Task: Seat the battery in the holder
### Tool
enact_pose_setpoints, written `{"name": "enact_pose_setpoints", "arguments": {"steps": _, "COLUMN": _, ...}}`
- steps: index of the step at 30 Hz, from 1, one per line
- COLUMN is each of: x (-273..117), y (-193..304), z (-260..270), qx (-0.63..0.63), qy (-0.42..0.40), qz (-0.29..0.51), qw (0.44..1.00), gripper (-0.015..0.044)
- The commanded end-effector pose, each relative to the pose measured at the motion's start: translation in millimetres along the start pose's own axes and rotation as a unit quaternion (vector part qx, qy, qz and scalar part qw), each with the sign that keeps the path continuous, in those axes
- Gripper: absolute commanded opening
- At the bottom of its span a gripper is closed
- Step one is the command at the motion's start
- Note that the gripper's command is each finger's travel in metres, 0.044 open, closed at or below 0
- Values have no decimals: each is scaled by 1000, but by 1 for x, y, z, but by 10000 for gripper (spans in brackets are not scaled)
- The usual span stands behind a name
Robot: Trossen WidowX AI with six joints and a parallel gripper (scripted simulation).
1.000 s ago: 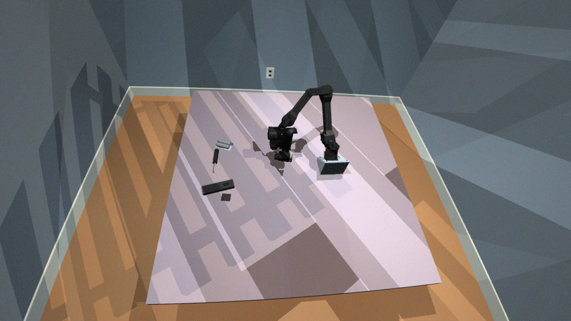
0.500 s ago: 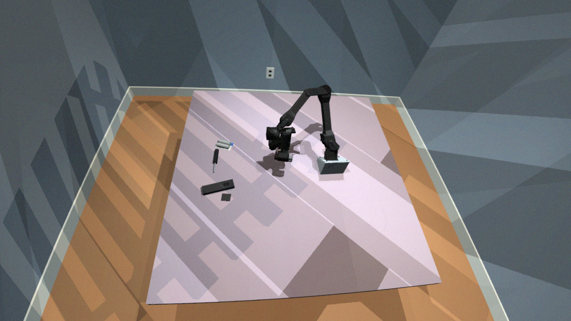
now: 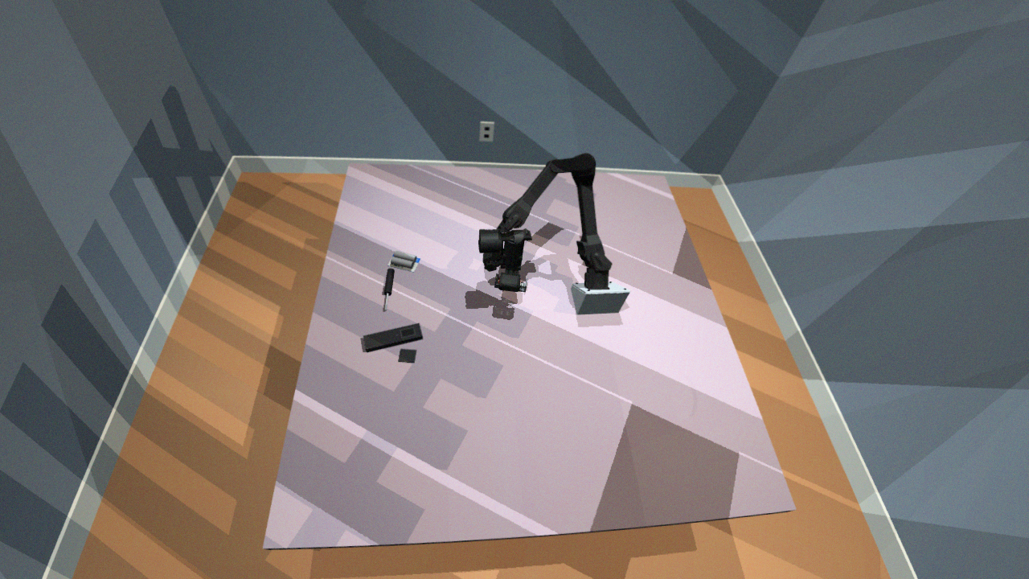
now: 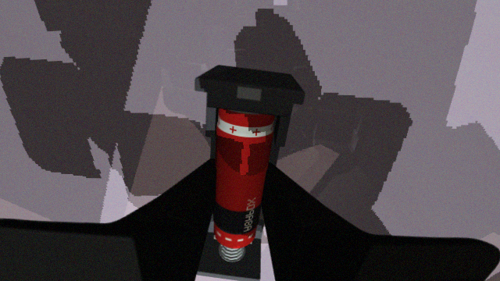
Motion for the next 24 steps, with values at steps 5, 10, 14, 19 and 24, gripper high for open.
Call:
{"name": "enact_pose_setpoints", "arguments": {"steps": 5, "x": 0, "y": 1, "z": 0, "qx": 6, "qy": 0, "qz": -2, "qw": 1000, "gripper": 154}}
{"name": "enact_pose_setpoints", "arguments": {"steps": 10, "x": -2, "y": 1, "z": 0, "qx": 6, "qy": 0, "qz": -2, "qw": 1000, "gripper": 177}}
{"name": "enact_pose_setpoints", "arguments": {"steps": 14, "x": -10, "y": 1, "z": 1, "qx": 4, "qy": -1, "qz": -2, "qw": 1000, "gripper": 177}}
{"name": "enact_pose_setpoints", "arguments": {"steps": 19, "x": -15, "y": 1, "z": 2, "qx": 3, "qy": -1, "qz": -2, "qw": 1000, "gripper": 177}}
{"name": "enact_pose_setpoints", "arguments": {"steps": 24, "x": -35, "y": 0, "z": 5, "qx": 1, "qy": -2, "qz": -1, "qw": 1000, "gripper": 282}}
Point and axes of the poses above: the point midway between the two fingers, 35 mm back from their tips, its own x axis out along the fingers, its own z axis across the jaws, y = z × x, the point moved 8 cm from there along -x, back along the fingers, and after that the axes turned 2 degrees about x, right-handed, at the moved point
